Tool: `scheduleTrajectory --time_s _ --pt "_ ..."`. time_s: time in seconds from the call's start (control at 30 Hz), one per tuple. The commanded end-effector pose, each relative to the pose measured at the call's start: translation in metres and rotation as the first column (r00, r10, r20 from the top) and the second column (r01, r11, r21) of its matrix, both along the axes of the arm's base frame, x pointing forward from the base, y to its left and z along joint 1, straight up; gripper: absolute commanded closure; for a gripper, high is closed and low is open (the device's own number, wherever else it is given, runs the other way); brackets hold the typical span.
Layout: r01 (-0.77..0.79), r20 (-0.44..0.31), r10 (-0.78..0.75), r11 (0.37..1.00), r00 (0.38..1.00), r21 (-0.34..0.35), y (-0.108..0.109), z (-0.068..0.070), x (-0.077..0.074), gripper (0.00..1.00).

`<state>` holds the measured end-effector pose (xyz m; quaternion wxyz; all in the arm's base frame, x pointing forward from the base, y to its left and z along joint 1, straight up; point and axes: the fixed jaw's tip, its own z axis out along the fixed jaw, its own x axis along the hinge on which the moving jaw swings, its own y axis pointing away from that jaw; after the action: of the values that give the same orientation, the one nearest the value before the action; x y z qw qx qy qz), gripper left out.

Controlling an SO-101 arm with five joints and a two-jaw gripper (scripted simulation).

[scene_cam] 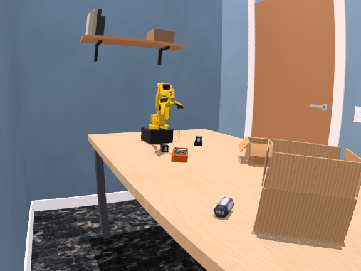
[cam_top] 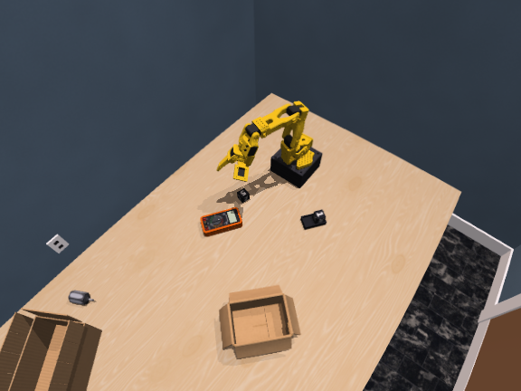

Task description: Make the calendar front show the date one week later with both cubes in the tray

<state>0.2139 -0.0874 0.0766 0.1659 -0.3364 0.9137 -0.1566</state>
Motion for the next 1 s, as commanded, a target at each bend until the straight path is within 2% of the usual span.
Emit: scheduleTrajectory --time_s 0.0,0.2,0.43,0.97 --pt "-0.089 -0.006 0.089 0.995 0.996 -0.053 -0.0027 -0.0008 -0.0028 0.65" --pt "-0.257 -0.055 0.252 0.958 0.966 -0.128 -0.0048 -0.0043 -0.0053 0.65" --pt "-0.389 -0.105 0.376 0.903 0.921 -0.180 -0.0065 -0.0071 -0.0071 0.65" --pt "-0.465 -0.138 0.445 0.860 0.885 -0.208 -0.0075 -0.0087 -0.0082 0.65"
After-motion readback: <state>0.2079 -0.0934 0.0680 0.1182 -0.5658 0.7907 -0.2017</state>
